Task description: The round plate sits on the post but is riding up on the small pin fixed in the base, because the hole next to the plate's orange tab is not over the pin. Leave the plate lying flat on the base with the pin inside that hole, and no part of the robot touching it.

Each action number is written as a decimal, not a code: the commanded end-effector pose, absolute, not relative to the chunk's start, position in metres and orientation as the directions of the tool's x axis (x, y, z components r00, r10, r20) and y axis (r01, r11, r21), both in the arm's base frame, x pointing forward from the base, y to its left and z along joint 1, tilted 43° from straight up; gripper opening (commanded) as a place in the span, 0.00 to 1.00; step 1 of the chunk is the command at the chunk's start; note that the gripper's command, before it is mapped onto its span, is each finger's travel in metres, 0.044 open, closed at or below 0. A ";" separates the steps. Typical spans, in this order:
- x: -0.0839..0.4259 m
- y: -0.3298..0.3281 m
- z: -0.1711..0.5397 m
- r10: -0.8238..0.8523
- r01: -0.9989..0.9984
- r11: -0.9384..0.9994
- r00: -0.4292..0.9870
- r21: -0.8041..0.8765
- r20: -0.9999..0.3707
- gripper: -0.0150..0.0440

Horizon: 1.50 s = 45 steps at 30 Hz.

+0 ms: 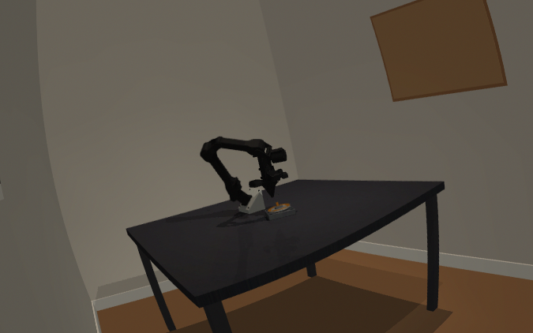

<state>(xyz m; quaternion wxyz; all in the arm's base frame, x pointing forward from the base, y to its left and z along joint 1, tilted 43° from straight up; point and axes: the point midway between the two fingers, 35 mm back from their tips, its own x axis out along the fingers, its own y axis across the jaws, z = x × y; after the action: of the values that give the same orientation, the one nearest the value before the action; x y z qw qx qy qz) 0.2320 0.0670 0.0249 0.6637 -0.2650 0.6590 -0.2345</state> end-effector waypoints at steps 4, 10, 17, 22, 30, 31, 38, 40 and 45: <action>0.231 0.043 0.001 -0.672 -0.042 0.740 0.015 -0.672 -0.741 0.25; 0.231 0.041 -0.001 -0.672 -0.042 0.739 0.015 -0.672 -0.740 0.25; 0.232 0.047 -0.007 -0.672 -0.042 0.740 0.015 -0.672 -0.741 0.25; 0.233 0.052 -0.012 -0.671 -0.042 0.740 0.016 -0.671 -0.741 0.25; 0.238 0.059 -0.019 -0.671 -0.042 0.740 0.016 -0.671 -0.741 0.25; 0.239 0.060 -0.020 -0.671 -0.042 0.740 0.016 -0.671 -0.741 0.25; 0.244 0.066 -0.024 -0.671 -0.041 0.741 0.016 -0.671 -0.742 0.25; 0.246 0.067 -0.025 -0.670 -0.041 0.741 0.016 -0.671 -0.742 0.25; 0.251 0.071 -0.027 -0.670 -0.041 0.741 0.017 -0.670 -0.742 0.25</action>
<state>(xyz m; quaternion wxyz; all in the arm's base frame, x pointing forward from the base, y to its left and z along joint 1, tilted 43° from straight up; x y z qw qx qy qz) 0.2491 0.0690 -0.0233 0.6628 -0.2696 0.6571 -0.2371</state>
